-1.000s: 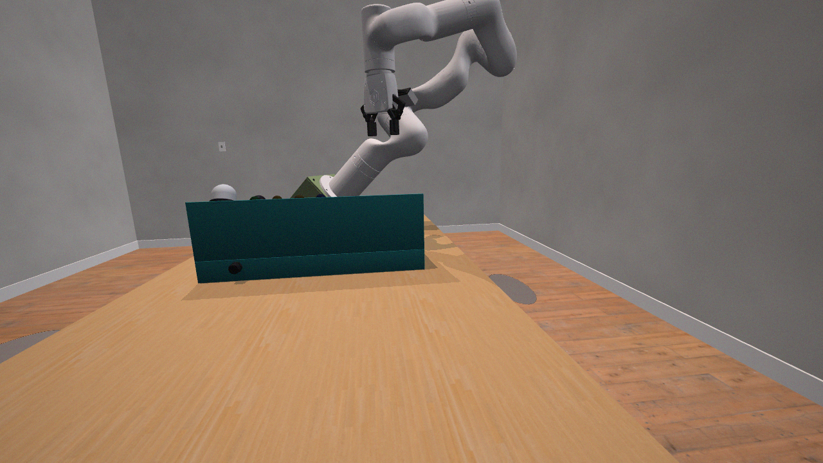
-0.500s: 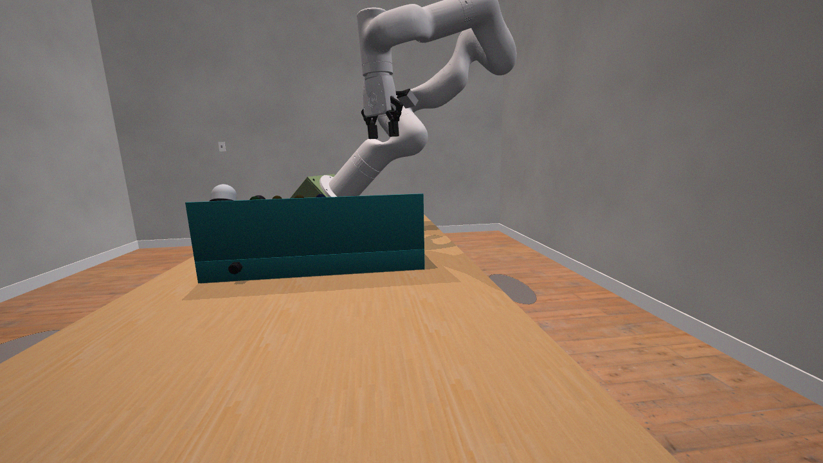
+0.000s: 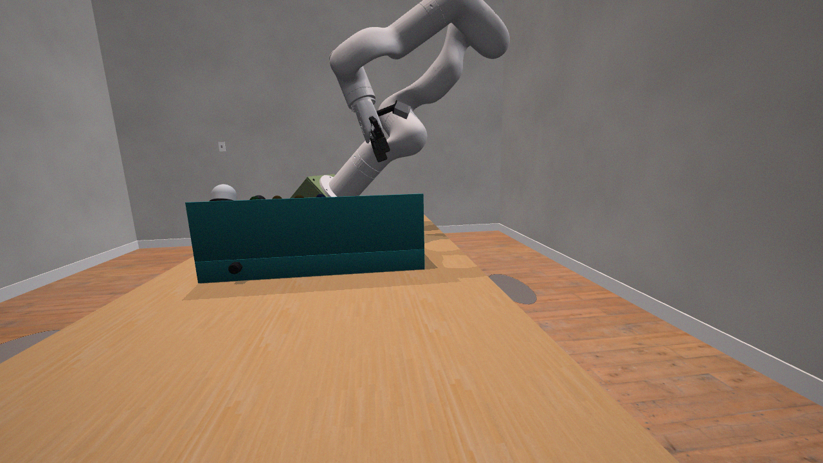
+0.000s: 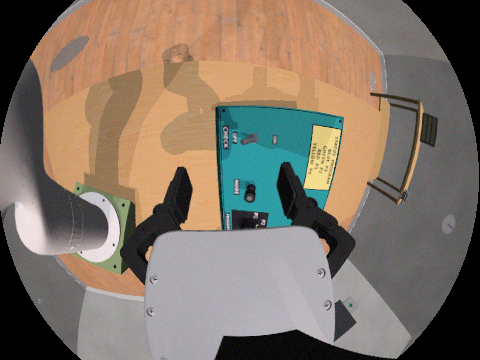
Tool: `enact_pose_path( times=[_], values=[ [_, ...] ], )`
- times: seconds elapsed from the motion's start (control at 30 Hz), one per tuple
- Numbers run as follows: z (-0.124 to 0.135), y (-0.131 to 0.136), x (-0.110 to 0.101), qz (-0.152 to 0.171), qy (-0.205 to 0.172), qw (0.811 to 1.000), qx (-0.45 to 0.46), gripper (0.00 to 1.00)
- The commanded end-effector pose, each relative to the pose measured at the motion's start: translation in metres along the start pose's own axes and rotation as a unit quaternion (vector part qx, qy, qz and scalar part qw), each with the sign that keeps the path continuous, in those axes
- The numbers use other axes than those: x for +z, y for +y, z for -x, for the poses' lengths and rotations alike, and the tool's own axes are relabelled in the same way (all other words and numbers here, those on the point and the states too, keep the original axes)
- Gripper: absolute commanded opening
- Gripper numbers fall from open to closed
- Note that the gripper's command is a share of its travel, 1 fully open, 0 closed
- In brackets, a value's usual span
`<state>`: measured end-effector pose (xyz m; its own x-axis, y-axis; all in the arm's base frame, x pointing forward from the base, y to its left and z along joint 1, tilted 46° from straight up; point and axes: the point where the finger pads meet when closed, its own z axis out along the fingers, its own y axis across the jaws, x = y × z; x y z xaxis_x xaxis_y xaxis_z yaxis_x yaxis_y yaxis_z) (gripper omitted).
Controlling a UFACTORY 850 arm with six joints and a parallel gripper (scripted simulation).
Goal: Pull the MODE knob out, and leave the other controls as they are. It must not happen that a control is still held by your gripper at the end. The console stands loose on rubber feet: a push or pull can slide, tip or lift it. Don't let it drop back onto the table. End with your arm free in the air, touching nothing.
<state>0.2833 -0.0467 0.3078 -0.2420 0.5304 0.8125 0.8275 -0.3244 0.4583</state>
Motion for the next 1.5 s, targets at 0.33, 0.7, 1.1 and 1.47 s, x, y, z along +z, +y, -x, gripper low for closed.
enact_pose_path(
  times=[0.33, 0.7, 1.1, 1.47],
  values=[
    [0.025, -0.003, 0.017, 0.176, 0.085, 0.938, 0.287, 1.00],
    [0.053, -0.017, 0.017, 0.297, 0.137, 0.810, 0.488, 1.00],
    [0.062, -0.025, 0.016, 0.347, 0.156, 0.730, 0.568, 1.00],
    [0.062, -0.025, 0.016, 0.347, 0.156, 0.730, 0.568, 1.00]
  ],
)
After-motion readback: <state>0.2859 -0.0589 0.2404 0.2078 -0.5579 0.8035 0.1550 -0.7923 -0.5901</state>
